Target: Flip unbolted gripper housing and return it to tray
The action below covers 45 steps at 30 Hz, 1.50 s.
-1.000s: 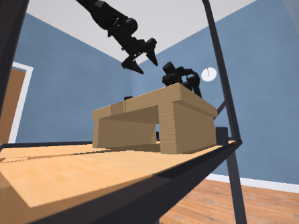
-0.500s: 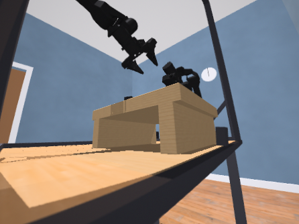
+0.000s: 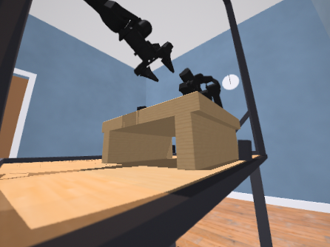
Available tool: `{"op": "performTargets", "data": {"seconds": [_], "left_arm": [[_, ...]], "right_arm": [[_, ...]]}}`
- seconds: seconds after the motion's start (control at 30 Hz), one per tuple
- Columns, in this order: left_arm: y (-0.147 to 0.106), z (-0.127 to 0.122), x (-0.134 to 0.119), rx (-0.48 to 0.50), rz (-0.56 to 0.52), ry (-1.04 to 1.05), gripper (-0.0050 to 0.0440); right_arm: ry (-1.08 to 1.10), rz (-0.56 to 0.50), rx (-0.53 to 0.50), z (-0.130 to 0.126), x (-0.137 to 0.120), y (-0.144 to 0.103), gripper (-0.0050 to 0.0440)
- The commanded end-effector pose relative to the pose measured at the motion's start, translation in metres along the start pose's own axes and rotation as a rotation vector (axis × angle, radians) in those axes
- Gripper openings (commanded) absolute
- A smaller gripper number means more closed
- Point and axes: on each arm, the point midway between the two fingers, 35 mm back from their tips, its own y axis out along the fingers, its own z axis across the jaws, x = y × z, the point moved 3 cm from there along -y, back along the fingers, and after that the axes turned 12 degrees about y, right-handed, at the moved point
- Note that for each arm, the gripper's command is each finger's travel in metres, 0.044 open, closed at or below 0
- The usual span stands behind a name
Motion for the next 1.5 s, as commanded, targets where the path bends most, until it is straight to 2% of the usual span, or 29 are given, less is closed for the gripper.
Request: {"op": "performTargets", "data": {"seconds": [0.0, 1.47], "left_arm": [[-0.008, 0.003, 0.011, 0.010, -0.033, -0.003, 0.0440], [-0.008, 0.003, 0.011, 0.010, -0.033, -0.003, 0.0440]], "right_arm": [[0.004, -0.021, 0.001, 0.001, 0.005, -0.006, 0.0000], [0.004, -0.020, 0.001, -0.001, -0.005, -0.011, 0.0000]]}}
